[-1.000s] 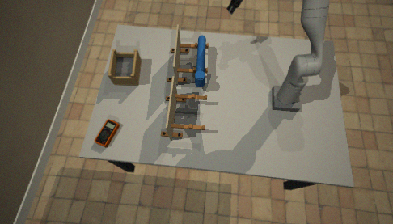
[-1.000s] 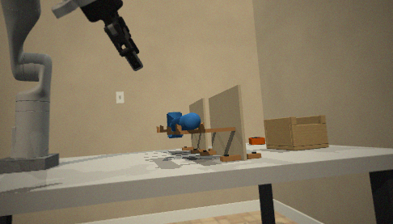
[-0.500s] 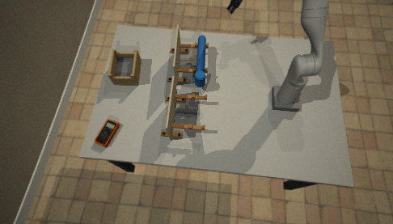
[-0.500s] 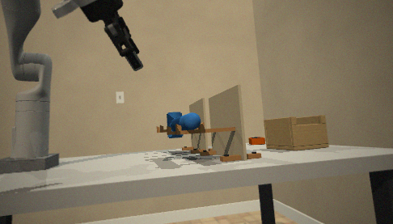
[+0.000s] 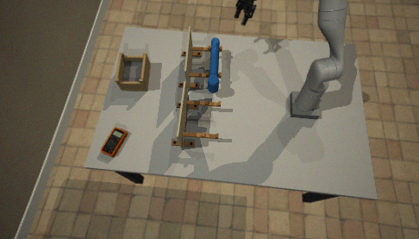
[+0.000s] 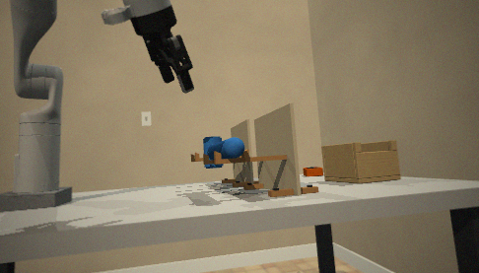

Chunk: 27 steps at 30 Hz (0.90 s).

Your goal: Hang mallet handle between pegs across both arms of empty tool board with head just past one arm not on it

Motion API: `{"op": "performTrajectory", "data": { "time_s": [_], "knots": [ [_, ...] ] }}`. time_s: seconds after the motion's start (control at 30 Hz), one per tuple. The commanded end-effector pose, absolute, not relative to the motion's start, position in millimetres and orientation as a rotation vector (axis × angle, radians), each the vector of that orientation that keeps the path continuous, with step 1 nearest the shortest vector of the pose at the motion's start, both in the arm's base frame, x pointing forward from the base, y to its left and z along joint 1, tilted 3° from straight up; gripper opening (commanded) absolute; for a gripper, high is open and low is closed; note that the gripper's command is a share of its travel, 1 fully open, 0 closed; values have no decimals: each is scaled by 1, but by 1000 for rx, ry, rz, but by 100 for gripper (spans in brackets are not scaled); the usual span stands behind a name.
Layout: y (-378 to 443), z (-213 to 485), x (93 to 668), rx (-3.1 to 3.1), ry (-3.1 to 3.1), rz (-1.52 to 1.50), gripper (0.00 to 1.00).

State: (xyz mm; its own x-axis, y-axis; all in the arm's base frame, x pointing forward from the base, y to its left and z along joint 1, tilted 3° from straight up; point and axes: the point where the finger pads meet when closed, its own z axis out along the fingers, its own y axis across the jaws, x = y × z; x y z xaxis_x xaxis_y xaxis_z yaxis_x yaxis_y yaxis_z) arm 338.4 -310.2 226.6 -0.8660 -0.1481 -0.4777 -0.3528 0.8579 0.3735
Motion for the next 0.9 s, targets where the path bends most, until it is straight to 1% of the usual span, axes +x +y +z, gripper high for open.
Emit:
{"op": "performTrajectory", "data": {
  "time_s": [0.0,0.4,0.47,0.87],
  "knots": [
    [-287,226,355,-587,2611,565,100],
    [-228,214,389,-1218,2584,346,100],
    [-228,214,389,-1218,2584,346,100],
    [-165,203,426,-1861,2399,80,100]
  ]
}}
